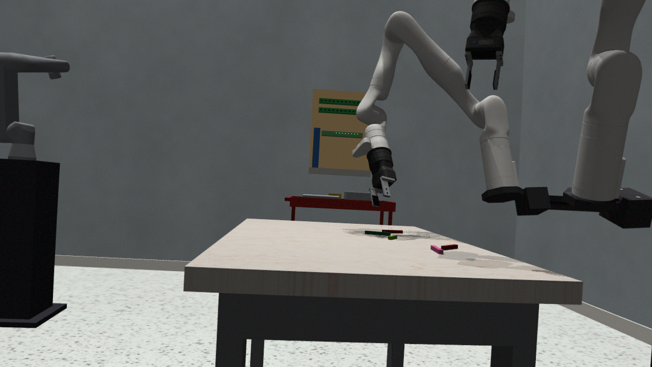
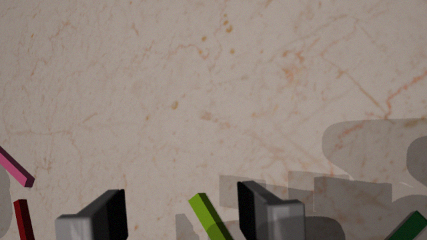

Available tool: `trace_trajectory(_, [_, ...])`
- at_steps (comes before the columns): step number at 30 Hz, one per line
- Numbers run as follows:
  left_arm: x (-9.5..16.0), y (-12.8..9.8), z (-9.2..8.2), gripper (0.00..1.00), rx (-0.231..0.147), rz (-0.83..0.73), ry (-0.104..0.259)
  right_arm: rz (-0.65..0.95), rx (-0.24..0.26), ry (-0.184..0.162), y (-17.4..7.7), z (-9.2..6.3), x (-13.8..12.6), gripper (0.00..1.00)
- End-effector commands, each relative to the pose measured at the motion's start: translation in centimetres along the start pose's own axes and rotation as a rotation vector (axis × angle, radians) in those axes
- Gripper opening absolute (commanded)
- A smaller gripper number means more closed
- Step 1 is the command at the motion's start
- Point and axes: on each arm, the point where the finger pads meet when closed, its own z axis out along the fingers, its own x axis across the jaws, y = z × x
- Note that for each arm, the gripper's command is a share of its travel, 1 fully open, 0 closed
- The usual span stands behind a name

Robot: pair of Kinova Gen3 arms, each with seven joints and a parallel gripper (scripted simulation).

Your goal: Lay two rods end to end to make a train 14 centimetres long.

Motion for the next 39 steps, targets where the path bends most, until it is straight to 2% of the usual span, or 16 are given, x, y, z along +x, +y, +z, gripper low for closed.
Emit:
trace_trajectory(1, [0.0,0.0,0.0,1.0,0.0,0.0,-0.001,-0.001,0.002,0.0,-0.1,-0.1,0.0,1.0])
trace_trajectory(24, [0.0,0.1,0.0,1.0,0.002,-0.001,0.002,0.012,-0.003,0.003,0.0,0.0,0.0,1.0])
trace_trajectory(34, [0.5,0.9,0.7,1.0,0.021,-0.009,0.027,0.052,-0.027,0.011,0.7,0.4,-0.2,1.0])
trace_trajectory(39, [1.2,1.9,1.4,1.0,0.047,-0.021,0.056,0.108,-0.047,0.028,1.1,0.7,-0.2,1.0])
